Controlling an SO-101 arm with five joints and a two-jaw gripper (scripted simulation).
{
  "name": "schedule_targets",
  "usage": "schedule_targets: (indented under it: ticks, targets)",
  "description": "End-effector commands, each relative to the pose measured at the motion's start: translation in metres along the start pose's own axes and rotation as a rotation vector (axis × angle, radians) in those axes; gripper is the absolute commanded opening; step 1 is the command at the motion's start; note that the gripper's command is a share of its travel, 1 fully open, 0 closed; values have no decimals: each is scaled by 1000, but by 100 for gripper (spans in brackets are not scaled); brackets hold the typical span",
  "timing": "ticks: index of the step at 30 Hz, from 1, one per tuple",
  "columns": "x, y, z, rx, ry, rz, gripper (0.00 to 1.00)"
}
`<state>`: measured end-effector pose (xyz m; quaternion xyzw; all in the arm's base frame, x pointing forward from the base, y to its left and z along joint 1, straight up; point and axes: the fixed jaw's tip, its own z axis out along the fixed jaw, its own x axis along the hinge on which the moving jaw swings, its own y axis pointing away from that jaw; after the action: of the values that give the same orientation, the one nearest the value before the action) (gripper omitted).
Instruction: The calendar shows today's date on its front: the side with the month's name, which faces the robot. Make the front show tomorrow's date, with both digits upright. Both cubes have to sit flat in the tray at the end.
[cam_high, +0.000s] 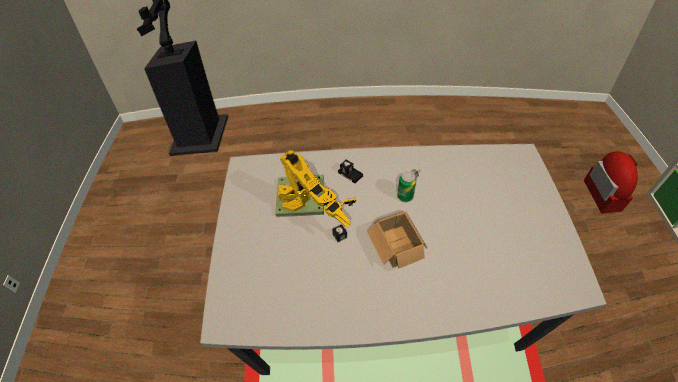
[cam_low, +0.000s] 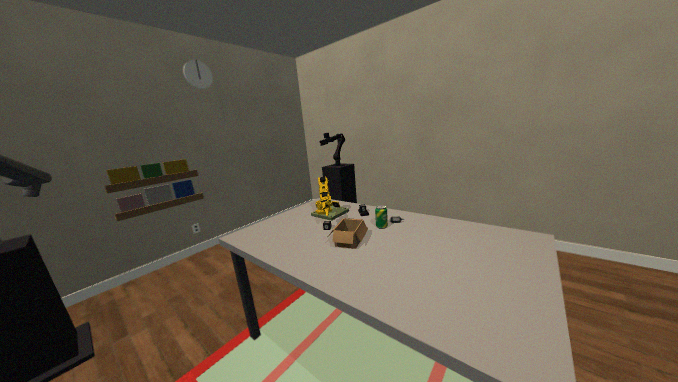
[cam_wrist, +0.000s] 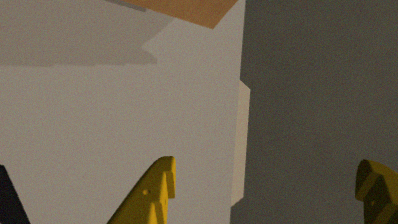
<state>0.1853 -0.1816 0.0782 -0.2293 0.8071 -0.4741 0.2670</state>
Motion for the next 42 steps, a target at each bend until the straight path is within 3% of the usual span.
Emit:
schedule_targets:
  ticks: [1, 26, 42]
  targets:
    - [5, -4, -7, -78, -40, -188, 35]
    - [13, -5, -20, -174, -33, -567, 35]
    - [20, 0, -25, -305, -76, -815, 35]
